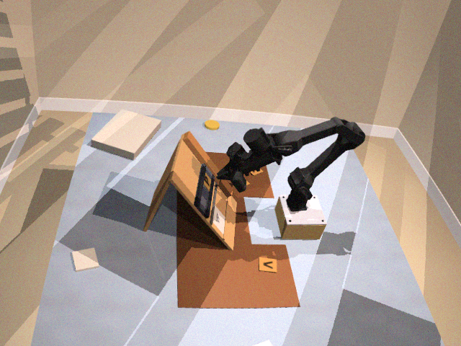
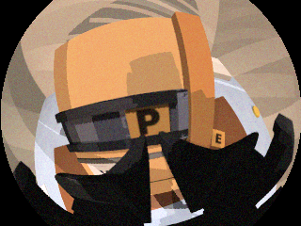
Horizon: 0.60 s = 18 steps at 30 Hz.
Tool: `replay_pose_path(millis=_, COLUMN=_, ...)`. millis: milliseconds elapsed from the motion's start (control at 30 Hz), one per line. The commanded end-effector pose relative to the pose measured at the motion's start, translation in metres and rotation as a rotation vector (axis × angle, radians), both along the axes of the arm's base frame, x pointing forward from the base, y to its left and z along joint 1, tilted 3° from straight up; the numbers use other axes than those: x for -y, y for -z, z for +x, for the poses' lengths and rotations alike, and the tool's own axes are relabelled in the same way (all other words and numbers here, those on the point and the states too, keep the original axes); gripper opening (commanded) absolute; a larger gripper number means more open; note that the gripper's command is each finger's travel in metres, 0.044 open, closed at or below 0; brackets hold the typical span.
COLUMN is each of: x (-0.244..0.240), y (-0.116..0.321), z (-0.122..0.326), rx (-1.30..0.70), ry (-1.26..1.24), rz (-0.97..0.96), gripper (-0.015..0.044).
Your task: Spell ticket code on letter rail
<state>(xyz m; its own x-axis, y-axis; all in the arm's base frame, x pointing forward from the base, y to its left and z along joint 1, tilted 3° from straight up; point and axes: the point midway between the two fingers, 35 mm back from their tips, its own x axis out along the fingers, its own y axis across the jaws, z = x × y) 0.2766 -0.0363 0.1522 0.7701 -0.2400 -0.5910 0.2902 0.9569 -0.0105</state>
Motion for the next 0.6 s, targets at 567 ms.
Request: replay_pose_path(millis=567, x=-0.013, y=-0.006, z=0.023, rx=-0.345, ry=-0.011, rz=0.108, gripper=0.0)
